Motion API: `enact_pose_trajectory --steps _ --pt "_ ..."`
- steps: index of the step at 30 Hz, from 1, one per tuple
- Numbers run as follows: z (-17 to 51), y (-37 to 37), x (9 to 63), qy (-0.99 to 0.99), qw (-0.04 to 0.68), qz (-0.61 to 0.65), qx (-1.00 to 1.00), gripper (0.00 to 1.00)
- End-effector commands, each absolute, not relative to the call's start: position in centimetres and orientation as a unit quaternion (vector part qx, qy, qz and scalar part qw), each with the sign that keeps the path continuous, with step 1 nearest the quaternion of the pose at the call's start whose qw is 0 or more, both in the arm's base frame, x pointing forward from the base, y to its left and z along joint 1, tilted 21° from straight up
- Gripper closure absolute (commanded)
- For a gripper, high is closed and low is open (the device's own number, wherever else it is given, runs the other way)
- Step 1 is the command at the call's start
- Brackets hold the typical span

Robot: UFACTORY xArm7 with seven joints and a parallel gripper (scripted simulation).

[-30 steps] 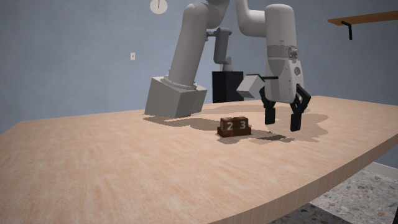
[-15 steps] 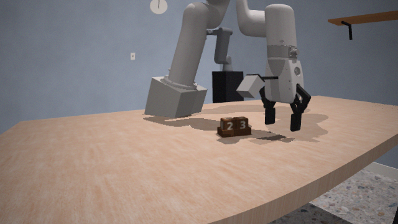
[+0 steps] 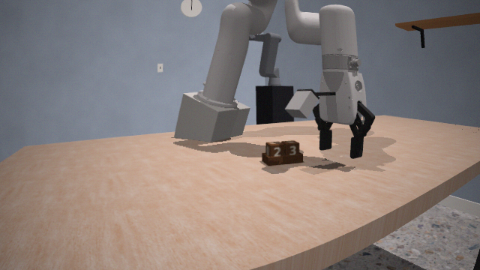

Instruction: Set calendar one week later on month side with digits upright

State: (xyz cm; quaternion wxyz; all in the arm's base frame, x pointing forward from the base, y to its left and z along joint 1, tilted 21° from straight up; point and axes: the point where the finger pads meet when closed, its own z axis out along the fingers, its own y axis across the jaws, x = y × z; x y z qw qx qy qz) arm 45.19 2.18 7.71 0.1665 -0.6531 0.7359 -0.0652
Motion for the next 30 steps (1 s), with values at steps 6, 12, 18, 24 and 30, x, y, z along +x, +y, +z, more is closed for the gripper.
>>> enact_pose_trajectory --steps 6,12,18,24,30 --pt "7.83 2.16 45.29 0.736 0.168 -0.066 -0.653 0.0" --pt "7.83 2.16 45.29 0.736 0.168 -0.066 -0.653 0.0" --pt "7.83 2.16 45.29 0.736 0.168 -0.066 -0.653 0.0" --pt "7.83 2.16 45.29 0.736 0.168 -0.066 -0.653 0.0" --pt "8.25 2.11 45.14 0.736 0.168 -0.066 -0.653 0.0"
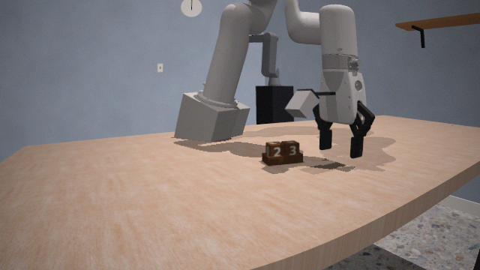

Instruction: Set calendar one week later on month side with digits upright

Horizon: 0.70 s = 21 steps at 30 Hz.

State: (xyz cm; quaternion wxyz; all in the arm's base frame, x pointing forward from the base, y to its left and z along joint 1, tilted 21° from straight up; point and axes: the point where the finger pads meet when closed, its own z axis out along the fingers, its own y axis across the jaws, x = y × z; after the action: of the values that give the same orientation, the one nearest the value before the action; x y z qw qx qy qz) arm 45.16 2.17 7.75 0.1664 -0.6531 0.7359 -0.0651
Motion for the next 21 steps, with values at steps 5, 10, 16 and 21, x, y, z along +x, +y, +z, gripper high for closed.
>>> enact_pose_trajectory --steps 5,10,16,21 --pt "9.1 2.0 44.8 0.736 0.168 -0.066 -0.653 0.0" --pt "10.6 1.8 44.3 0.736 0.168 -0.066 -0.653 0.0" --pt "11.0 1.7 44.2 0.735 0.168 -0.066 -0.653 0.0" --pt "10.9 1.6 44.0 0.718 0.166 -0.071 -0.673 0.0"
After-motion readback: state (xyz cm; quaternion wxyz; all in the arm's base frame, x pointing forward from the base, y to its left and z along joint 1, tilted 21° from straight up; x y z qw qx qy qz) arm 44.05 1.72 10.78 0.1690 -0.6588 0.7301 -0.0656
